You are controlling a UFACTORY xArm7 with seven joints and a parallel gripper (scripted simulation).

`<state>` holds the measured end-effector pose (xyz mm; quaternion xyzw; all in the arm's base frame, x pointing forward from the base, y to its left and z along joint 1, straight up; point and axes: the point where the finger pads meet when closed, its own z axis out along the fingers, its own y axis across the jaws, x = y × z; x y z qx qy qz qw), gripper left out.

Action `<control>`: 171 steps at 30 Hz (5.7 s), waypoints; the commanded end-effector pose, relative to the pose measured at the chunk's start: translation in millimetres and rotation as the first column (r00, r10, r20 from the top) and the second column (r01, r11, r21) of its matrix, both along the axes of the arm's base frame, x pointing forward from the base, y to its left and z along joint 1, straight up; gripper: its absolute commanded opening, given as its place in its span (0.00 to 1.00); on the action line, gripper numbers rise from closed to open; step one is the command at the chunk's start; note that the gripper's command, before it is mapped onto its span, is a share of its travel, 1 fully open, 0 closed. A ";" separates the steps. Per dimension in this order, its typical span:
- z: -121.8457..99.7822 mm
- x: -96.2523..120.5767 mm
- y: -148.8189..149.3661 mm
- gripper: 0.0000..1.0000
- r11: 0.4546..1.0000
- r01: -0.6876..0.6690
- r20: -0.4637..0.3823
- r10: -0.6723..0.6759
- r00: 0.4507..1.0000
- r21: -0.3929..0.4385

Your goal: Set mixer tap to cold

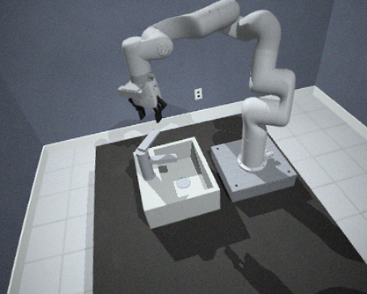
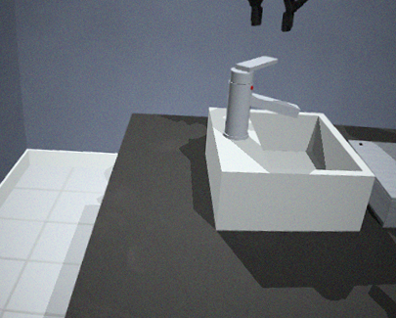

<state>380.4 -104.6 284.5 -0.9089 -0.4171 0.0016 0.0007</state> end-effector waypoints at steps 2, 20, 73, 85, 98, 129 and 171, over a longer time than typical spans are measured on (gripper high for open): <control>0.1 0.9 0.0 0.74 1.000 0.000 0.004 0.000 1.000 0.000; -18.0 1.1 -0.3 0.74 1.000 -0.001 0.004 0.001 1.000 0.000; -53.4 1.6 -0.9 0.74 1.000 -0.001 0.004 0.001 1.000 0.000; -53.4 2.6 -0.9 0.74 1.000 -0.001 0.004 0.001 1.000 0.000; -53.4 2.7 -0.9 0.74 1.000 -0.001 0.004 0.001 1.000 0.000; -65.2 2.7 -0.9 0.74 1.000 -0.001 0.004 0.001 1.000 0.000; -89.6 2.7 -0.9 0.74 1.000 -0.001 0.004 0.001 1.000 0.000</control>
